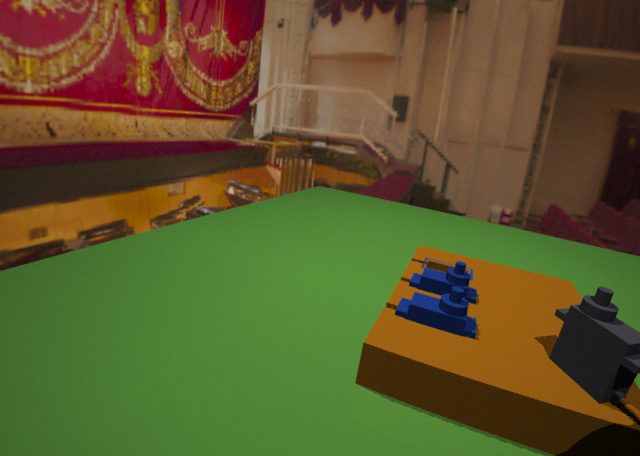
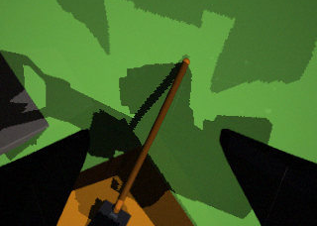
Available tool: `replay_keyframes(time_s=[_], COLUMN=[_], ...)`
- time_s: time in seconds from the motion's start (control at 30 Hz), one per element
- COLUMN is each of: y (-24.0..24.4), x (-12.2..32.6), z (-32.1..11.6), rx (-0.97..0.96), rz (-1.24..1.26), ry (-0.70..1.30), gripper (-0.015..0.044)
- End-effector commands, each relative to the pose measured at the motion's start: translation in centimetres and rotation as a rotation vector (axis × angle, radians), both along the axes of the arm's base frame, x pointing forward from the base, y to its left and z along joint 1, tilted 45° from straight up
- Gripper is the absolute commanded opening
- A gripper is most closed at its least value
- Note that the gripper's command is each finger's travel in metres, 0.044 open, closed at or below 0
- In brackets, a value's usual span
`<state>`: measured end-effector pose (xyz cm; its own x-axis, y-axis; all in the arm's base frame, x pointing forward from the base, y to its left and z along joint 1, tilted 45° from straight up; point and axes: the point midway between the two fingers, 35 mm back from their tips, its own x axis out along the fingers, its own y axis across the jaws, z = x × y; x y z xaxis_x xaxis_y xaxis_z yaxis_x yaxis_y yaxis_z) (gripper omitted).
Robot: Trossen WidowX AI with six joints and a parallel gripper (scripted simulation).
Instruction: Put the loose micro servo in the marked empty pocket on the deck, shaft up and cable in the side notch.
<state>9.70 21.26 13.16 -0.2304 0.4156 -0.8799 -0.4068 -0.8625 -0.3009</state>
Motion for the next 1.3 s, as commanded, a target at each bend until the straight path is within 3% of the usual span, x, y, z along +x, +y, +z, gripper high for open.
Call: replay_keyframes(time_s=[0.0, 0.6, 1.27], y=[-2.5, -13.1, -11.0], x=[2.0, 7.5, 7.3], z=[-0.8, -1.4, -3.6], rx=[0.012, 0.267, 0.271], rz=[-0.064, -0.423, -0.427], ry=[0.052, 0.106, 0.104], gripper=[0.044, 0.044, 0.044])
